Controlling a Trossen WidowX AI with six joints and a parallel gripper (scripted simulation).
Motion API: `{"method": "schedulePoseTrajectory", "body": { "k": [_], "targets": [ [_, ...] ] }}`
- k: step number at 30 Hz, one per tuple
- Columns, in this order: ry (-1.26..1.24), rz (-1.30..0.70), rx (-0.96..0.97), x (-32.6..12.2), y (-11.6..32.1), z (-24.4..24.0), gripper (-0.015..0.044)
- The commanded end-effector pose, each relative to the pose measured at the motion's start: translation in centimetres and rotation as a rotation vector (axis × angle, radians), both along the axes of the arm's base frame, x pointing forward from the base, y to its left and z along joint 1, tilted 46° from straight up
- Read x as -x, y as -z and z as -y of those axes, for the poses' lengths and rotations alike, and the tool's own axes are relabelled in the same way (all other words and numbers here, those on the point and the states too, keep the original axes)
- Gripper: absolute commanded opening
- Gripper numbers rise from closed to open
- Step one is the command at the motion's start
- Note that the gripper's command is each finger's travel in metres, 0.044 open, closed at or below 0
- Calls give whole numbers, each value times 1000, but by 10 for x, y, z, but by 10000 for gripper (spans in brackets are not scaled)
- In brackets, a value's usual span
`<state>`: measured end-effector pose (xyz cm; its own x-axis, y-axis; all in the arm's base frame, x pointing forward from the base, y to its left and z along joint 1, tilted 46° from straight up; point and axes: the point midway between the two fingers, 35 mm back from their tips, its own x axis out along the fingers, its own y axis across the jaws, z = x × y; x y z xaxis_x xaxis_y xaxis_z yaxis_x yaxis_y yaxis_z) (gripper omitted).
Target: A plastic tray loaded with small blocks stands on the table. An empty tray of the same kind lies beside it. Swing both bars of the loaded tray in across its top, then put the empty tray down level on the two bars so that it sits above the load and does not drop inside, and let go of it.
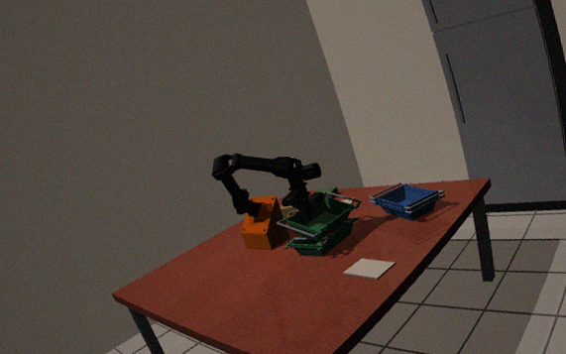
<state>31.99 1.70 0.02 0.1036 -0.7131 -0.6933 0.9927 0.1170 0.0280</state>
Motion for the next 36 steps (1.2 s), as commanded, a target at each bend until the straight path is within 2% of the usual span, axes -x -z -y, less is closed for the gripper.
{"method": "schedulePoseTrajectory", "body": {
  "k": [1,36],
  "targets": [
    [13,-22,2,5,3,6,0],
    [13,-22,2,8,7,11,0]
  ]
}}
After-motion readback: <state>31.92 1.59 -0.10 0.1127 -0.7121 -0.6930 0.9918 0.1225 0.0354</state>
